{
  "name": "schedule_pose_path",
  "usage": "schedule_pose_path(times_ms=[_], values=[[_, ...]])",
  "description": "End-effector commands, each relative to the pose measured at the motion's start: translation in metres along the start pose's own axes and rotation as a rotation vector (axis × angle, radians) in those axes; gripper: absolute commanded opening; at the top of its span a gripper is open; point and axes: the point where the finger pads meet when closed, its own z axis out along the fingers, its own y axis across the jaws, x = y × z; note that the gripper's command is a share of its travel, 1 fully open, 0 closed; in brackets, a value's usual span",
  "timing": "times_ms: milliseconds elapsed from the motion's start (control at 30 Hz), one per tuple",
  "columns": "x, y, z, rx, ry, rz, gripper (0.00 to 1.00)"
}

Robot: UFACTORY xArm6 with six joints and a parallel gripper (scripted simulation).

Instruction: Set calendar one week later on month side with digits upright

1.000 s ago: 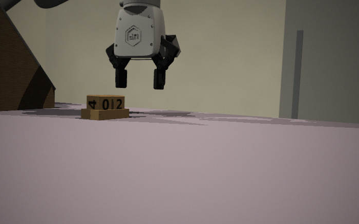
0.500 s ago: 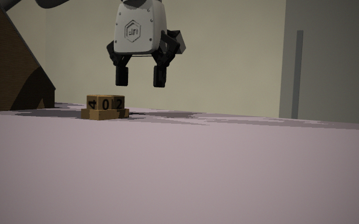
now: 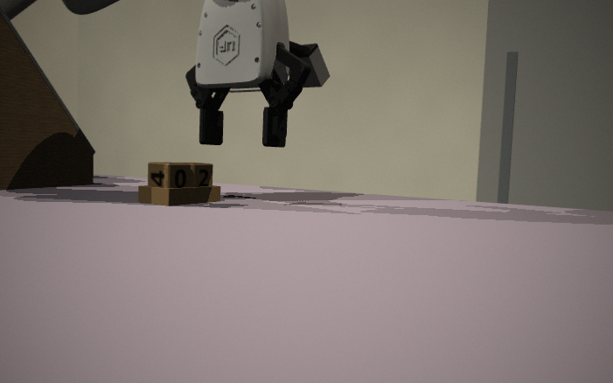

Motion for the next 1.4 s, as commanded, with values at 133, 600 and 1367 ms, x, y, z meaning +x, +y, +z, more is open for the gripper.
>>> schedule_pose_path(times_ms=[133,600,1367], values=[[-0.015,0.017,-0.003,-0.002,0.000,0.057,1.00],[-0.039,0.042,-0.006,-0.002,0.000,0.132,1.00],[-0.078,0.081,-0.010,-0.002,0.000,0.281,1.00]])
